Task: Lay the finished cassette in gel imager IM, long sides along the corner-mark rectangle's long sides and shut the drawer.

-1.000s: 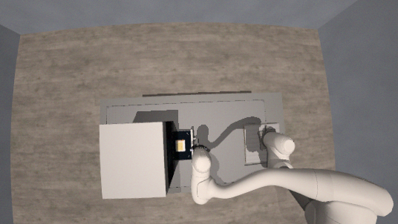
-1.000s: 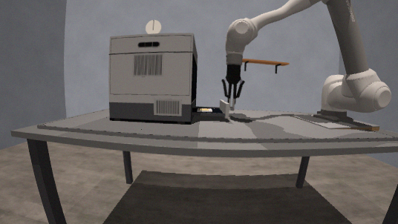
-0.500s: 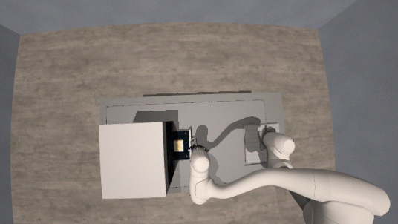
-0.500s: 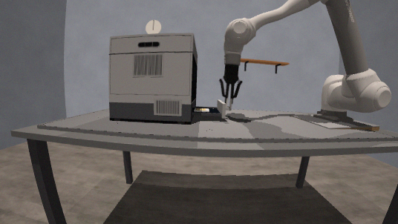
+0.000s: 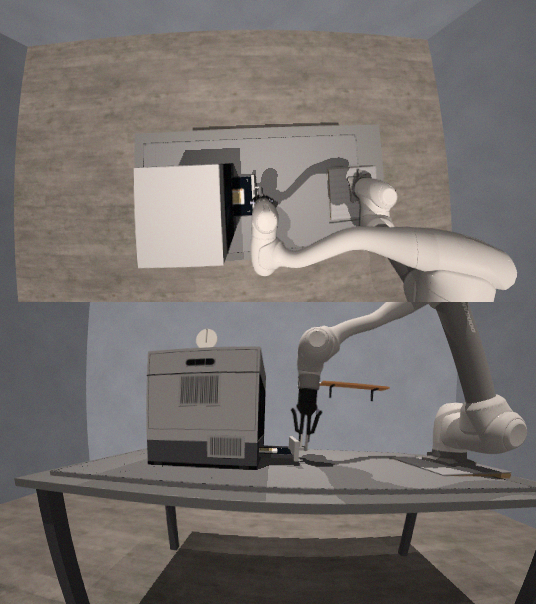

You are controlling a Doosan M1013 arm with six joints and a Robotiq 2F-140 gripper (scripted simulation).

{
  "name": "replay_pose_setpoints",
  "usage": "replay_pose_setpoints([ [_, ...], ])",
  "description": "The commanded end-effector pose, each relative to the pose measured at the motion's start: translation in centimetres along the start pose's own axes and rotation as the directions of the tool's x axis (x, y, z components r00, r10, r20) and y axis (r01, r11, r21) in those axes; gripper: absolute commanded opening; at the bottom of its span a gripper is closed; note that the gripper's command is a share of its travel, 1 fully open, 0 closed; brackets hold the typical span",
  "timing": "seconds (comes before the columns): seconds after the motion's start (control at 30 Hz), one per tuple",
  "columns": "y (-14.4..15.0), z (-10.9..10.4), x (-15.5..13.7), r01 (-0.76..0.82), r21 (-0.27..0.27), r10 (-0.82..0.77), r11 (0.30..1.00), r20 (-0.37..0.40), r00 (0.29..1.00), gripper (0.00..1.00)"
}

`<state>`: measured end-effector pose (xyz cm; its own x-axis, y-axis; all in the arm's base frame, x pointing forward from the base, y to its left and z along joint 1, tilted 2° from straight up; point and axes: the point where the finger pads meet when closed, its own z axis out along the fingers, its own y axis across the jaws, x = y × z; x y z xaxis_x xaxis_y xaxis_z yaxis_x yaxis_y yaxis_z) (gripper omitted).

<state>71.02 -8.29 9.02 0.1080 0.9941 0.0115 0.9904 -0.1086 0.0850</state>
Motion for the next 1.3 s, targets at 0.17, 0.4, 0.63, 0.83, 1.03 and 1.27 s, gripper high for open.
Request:
replay_pose_setpoints([
  [0.17,0.7,0.0,0.0,0.0,0.0,0.0,1.0,0.0,1.0,0.1],
  [0.4,1.7,0.1,0.0,0.0,0.0,0.0,1.0,0.0,1.0,0.1],
  [0.63,2.4,0.1,0.0,0.0,-0.022,0.0,1.0,0.0,1.0,0.1],
  [0.83,3.0,0.1,0.0,0.0,-0.022,0.0,1.0,0.0,1.0,0.1],
  [1.03,3.8,0.2,0.0,0.0,-0.022,0.0,1.0,0.0,1.0,0.1],
  [1.27,4.4,0.2,0.0,0.0,-0.022,0.0,1.0,0.0,1.0,0.1],
])
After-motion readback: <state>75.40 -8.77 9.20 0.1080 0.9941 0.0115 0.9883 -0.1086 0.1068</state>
